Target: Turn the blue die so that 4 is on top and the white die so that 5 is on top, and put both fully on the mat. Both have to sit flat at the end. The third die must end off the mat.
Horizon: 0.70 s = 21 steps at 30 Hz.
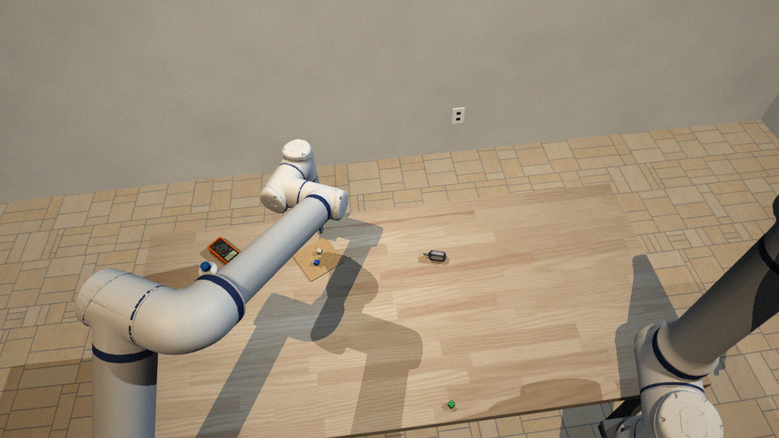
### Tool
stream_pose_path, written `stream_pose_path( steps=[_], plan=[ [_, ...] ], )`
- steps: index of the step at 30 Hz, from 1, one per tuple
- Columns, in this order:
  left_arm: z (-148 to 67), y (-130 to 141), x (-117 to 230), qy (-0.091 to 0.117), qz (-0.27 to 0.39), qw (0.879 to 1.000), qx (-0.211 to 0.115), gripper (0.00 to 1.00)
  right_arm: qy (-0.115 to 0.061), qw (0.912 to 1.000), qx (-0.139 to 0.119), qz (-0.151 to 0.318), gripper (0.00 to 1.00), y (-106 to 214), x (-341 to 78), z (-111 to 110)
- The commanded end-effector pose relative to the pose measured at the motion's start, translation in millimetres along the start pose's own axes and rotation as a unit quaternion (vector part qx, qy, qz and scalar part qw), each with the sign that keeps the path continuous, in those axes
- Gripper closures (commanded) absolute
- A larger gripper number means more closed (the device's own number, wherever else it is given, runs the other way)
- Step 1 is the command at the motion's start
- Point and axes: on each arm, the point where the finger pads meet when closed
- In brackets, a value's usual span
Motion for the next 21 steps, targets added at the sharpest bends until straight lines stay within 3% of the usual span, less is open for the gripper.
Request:
stream_pose_path(
  steps=[1,9,21],
  plan=[
    [-19.8,0.5,0.0,0.000,0.000,1.000,-0.001,0.00,0.000,1.0000,-0.001,0.000,0.00,0.7,-0.1,-0.9],
    [-40.0,0.5,0.0,0.000,0.000,1.000,-0.001,0.00,0.000,1.0000,-0.001,0.000,0.00,0.7,-0.1,-0.9],
    [-41.6,0.5,0.0,0.000,0.000,1.000,-0.001,0.00,0.000,1.0000,-0.001,0.000,0.00,0.7,-0.1,-0.9]
  ],
)
Point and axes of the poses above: on each arm, the point where the finger pads meet when closed, its own z axis out along the fingers, its own x axis across the jaws, y = z × x, and after that the axes turned 10 degrees about z, right-handed
